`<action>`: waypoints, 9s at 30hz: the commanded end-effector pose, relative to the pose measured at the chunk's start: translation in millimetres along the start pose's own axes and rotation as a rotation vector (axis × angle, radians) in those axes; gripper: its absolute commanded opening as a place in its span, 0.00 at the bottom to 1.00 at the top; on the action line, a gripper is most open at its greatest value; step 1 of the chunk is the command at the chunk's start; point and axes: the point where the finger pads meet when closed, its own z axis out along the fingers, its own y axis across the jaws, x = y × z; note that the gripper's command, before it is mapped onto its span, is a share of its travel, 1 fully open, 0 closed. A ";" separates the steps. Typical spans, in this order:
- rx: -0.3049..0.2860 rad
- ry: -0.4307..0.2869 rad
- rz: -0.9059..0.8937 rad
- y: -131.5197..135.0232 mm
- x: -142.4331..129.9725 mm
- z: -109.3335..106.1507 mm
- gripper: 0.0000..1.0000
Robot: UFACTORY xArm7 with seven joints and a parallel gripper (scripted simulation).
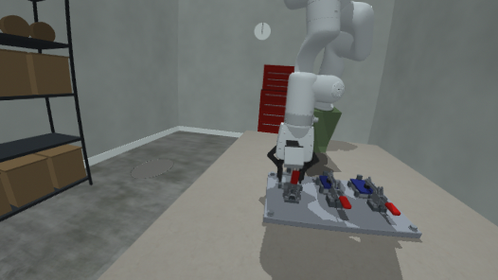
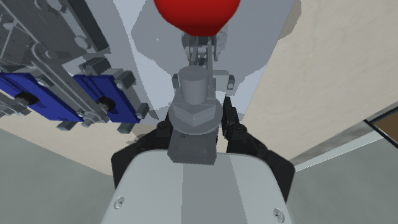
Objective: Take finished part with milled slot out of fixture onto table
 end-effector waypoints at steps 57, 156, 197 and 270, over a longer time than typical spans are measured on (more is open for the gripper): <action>-0.002 0.002 0.000 0.6 0.9 -33.6 0.00; -0.002 0.002 0.000 17.6 -7.2 -70.6 0.00; -0.002 0.002 0.000 98.2 -7.1 -70.9 0.00; -0.002 0.002 0.000 120.9 -7.0 -59.3 0.00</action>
